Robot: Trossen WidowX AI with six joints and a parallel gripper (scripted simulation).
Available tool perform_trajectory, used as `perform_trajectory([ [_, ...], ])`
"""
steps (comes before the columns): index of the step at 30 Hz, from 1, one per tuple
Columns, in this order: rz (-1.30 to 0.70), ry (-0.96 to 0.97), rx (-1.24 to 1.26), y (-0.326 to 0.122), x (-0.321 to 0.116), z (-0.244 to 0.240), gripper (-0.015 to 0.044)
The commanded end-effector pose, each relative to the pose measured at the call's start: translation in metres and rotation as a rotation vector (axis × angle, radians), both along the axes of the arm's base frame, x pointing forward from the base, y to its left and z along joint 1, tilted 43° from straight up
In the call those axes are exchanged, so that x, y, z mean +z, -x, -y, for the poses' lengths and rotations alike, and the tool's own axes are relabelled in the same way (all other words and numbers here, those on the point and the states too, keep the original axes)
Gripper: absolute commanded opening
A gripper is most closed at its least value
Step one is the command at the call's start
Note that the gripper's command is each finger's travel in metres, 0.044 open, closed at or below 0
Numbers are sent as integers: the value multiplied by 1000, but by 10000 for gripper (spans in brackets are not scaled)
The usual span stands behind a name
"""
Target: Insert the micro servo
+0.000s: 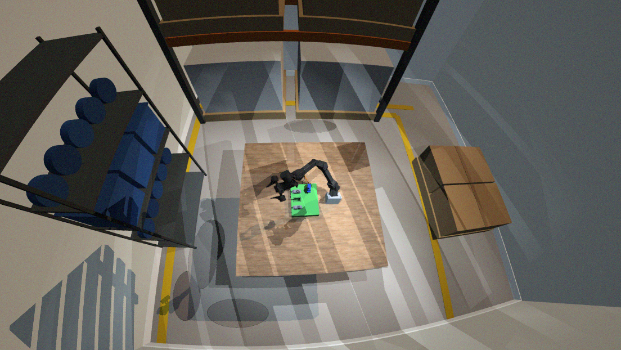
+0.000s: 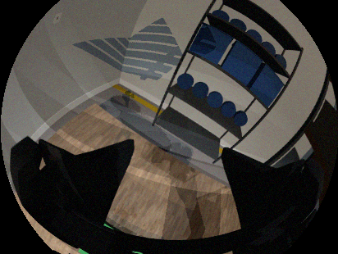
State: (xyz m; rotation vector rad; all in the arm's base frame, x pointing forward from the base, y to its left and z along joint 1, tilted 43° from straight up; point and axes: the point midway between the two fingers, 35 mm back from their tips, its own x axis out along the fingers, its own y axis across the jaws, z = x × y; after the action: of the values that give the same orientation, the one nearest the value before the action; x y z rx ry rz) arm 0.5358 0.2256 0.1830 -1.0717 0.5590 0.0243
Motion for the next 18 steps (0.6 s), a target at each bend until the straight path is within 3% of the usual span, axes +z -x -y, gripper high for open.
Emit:
perform_trajectory([
  [1,-1,-4,-4,0,0,1,426],
  [18,-42,-335,-364,43,-26,72,440],
])
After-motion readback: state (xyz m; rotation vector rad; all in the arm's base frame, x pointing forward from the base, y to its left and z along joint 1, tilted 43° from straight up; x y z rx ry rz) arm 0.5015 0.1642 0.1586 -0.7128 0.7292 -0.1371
